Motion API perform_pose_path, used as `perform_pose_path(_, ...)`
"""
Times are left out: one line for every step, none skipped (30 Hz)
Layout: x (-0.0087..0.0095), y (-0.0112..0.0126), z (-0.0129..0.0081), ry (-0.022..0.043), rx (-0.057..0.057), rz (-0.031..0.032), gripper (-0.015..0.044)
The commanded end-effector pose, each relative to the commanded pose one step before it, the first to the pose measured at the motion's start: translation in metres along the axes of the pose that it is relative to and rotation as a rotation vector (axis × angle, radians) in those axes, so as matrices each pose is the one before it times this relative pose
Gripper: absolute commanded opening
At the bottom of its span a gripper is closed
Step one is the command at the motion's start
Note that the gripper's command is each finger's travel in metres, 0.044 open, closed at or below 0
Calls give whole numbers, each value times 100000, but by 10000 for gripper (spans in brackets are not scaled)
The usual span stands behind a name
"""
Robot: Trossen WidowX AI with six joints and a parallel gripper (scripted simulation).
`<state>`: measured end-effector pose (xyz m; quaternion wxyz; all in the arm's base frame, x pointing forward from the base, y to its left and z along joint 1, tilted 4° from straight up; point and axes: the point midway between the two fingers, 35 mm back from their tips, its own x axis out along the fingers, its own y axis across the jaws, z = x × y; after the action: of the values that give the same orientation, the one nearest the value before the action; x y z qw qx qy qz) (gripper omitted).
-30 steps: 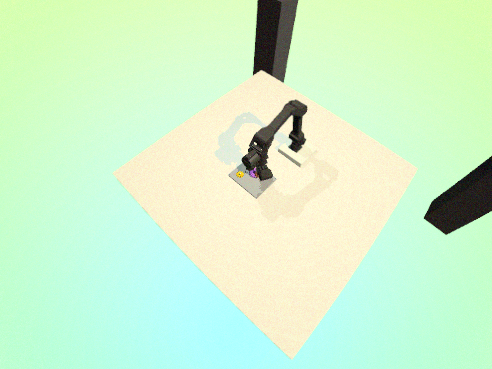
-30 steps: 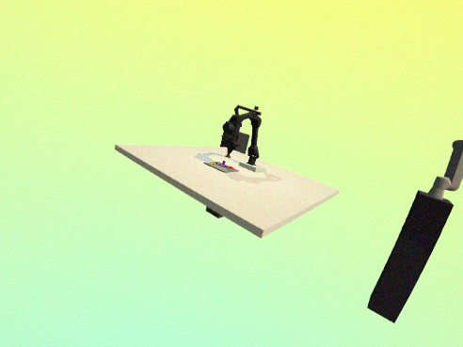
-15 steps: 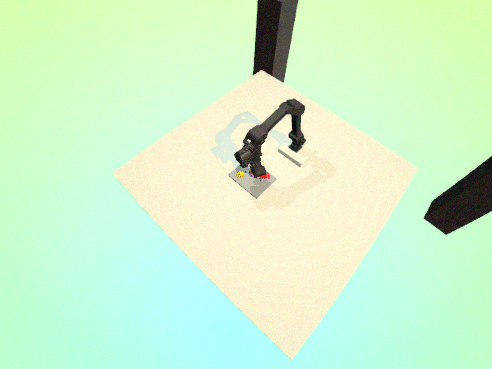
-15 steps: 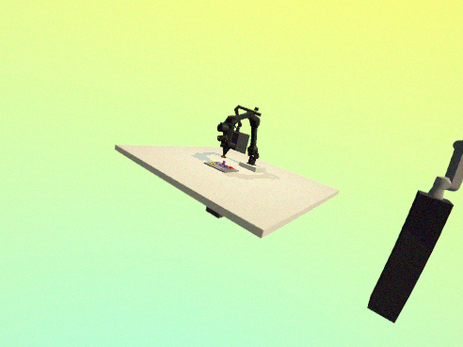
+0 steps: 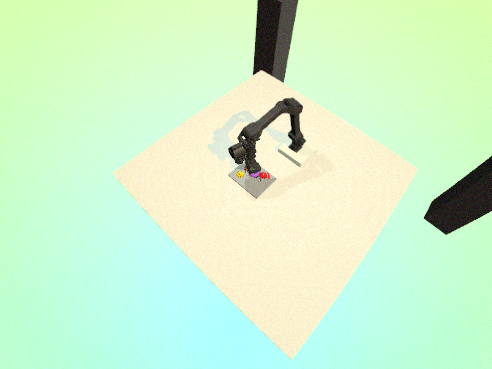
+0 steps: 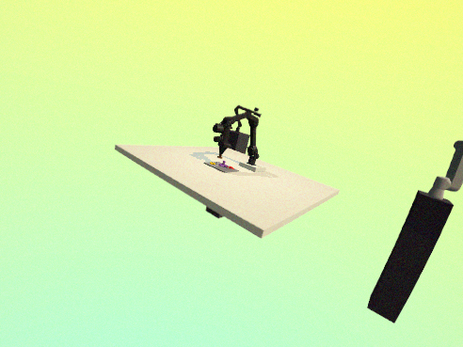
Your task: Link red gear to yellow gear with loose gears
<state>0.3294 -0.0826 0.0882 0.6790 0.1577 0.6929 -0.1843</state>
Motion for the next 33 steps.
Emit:
perform_pose_path(449,-1097,303,-191,-429,-407,0)
perform_pose_path(105,-249,58,2,-23,-24,0)
perform_pose_path(87,-206,46,2,-19,-20,0)
perform_pose_path(52,-124,27,1,-12,-12,0)
perform_pose_path(17,-41,9,0,-4,-4,0)
perform_pose_path(-18,0,-2,0,0,0,0)
perform_pose_path(-38,-1,-3,0,0,0,0)
perform_pose_path(-64,-1,-6,0,0,0,0)
perform_pose_path(-54,-1,-5,0,0,0,0)
perform_pose_path(-38,-1,-3,0,0,0,0)
perform_pose_path(-14,0,-1,0,0,0,0)
perform_pose_path(0,0,0,0,420,0,0)
perform_pose_path(0,0,0,0,868,0,0)
perform_pose_path(0,0,0,0,1156,0,0)
perform_pose_path(0,0,0,0,1501,0,0)
perform_pose_path(0,0,0,0,1916,0,0)
perform_pose_path(0,0,0,0,2402,0,0)
perform_pose_path(0,0,0,0,2604,0,0)
perform_pose_path(0,0,0,0,2713,0,0)
perform_pose_path(0,0,0,0,2756,0,0)
perform_pose_path(0,0,0,0,2771,0,0)
perform_pose_path(0,0,0,0,2779,0,0)
perform_pose_path(0,0,0,0,2786,0,0)
perform_pose_path(0,1,0,0,2974,0,0)
perform_pose_path(0,1,0,0,2996,0,0)
perform_pose_path(0,1,0,0,2997,0,0)
perform_pose_path(0,1,0,0,2997,0,0)
perform_pose_path(0,1,0,0,2997,0,0)
perform_pose_path(0,1,0,0,2997,0,0)
perform_pose_path(0,0,0,0,1956,0,0)
perform_pose_path(0,0,0,0,1368,0,0)
perform_pose_path(0,0,0,0,864,0,0)
perform_pose_path(0,0,0,0,304,0,0)
